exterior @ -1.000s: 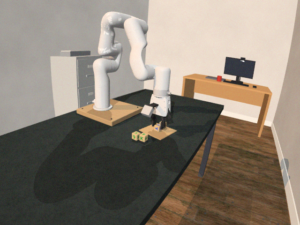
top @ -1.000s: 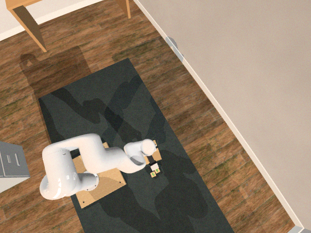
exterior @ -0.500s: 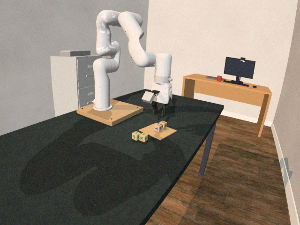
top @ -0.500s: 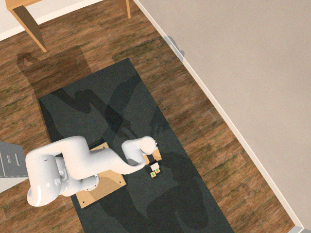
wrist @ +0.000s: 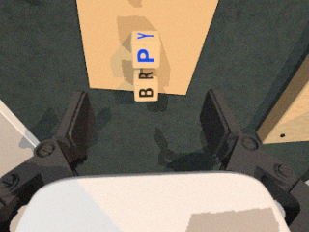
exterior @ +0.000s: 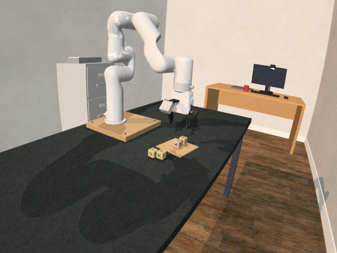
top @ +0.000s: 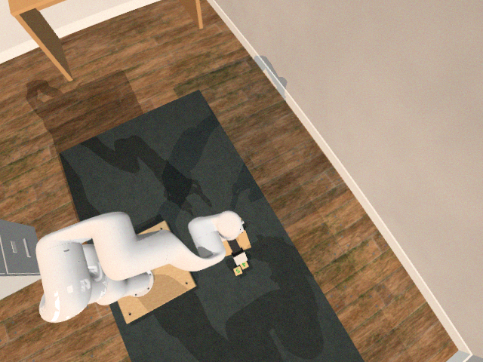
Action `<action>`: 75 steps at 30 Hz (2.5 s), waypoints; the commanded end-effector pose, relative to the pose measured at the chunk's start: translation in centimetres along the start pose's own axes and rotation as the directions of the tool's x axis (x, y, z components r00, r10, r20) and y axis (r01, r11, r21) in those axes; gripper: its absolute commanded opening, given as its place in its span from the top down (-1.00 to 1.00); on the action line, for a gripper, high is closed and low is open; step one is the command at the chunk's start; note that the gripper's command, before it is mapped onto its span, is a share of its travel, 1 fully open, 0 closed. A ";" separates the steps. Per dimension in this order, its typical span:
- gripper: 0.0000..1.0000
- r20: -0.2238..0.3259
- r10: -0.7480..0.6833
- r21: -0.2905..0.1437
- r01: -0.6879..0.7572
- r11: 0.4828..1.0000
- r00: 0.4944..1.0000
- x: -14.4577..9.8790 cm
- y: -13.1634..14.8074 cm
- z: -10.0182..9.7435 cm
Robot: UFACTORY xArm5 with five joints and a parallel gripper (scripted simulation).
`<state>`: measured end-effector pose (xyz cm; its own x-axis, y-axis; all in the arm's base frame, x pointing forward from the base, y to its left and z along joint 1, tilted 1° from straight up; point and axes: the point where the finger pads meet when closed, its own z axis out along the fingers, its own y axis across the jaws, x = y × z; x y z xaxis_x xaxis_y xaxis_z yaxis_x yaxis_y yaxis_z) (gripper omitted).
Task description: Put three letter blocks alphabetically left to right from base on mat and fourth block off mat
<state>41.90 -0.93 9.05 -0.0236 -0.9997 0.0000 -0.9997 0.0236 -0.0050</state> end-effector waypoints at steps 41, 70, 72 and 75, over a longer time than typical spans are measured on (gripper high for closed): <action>-1.00 0.003 0.719 0.005 -0.719 0.695 0.695 7.1 0.9 0.2; -1.00 0.006 0.999 0.004 -0.999 -0.036 -0.036 13.8 3.1 0.5; -1.00 0.006 0.998 0.004 -0.998 -0.066 -0.066 14.0 3.2 0.5; 0.05 0.006 0.997 0.004 -0.997 -0.071 -0.071 14.1 3.3 0.5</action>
<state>38.26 -14.75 8.37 -0.9971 0.0757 -0.0079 0.0757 0.9971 -0.0024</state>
